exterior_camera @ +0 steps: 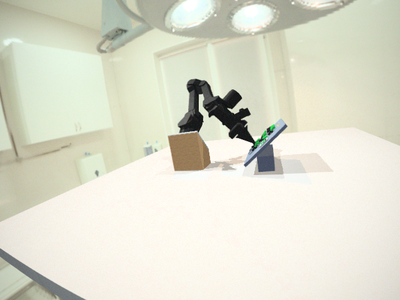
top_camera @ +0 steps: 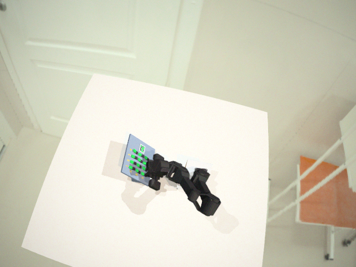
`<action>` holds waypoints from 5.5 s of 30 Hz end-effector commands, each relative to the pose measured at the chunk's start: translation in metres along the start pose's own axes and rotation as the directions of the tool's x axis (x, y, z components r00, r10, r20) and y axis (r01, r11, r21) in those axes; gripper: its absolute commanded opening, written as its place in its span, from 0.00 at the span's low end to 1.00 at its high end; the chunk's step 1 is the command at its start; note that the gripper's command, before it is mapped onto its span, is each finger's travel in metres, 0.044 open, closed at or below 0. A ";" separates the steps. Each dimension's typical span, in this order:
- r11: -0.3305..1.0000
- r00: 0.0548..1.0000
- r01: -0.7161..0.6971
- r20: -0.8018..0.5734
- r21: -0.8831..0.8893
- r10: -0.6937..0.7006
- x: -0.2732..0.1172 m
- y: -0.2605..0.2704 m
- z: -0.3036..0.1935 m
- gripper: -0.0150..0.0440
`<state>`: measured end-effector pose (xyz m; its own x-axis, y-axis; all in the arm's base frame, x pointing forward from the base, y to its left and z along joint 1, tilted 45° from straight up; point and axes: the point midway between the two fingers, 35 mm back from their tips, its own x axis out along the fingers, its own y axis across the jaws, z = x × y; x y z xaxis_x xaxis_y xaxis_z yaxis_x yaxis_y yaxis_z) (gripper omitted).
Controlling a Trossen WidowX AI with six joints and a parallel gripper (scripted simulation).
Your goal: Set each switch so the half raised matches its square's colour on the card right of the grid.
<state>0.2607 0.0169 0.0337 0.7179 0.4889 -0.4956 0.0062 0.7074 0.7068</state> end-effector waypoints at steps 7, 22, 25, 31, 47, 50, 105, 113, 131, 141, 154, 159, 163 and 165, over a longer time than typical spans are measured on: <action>1.000 1.000 0.005 0.002 0.004 -0.005 0.001 -0.001 0.000 0.25; 1.000 1.000 0.009 -0.026 0.004 -0.009 -0.064 -0.001 0.003 0.25; 1.000 1.000 0.009 -0.026 0.004 -0.009 -0.064 -0.001 0.003 0.25; 1.000 1.000 0.011 -0.027 0.002 -0.011 -0.064 -0.025 0.017 0.25; 1.000 0.999 0.008 -0.050 0.001 -0.008 -0.027 -0.034 0.021 0.25; 1.000 0.999 0.007 -0.049 0.001 -0.007 -0.019 -0.033 0.021 0.25; 1.000 0.999 0.007 -0.049 0.001 -0.007 -0.002 -0.034 0.021 0.25; 1.000 0.999 0.007 -0.049 0.001 -0.007 -0.001 -0.034 0.021 0.25; 1.000 0.999 0.007 -0.049 0.001 -0.006 0.002 -0.034 0.020 0.25; 1.000 1.000 0.010 -0.025 0.001 -0.010 -0.064 -0.034 0.021 0.25; 1.000 1.000 0.013 -0.025 0.000 -0.013 -0.063 -0.067 0.002 0.25; 1.000 1.000 0.013 -0.004 0.000 -0.013 -0.033 -0.068 0.001 0.25; 1.000 1.000 0.010 0.002 0.000 -0.010 -0.029 -0.067 0.001 0.25; 1.000 1.000 0.010 0.002 0.000 -0.010 -0.029 -0.067 0.001 0.25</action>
<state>0.2398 -0.0474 0.0041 0.7171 0.4851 -0.5005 0.0044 0.7149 0.6992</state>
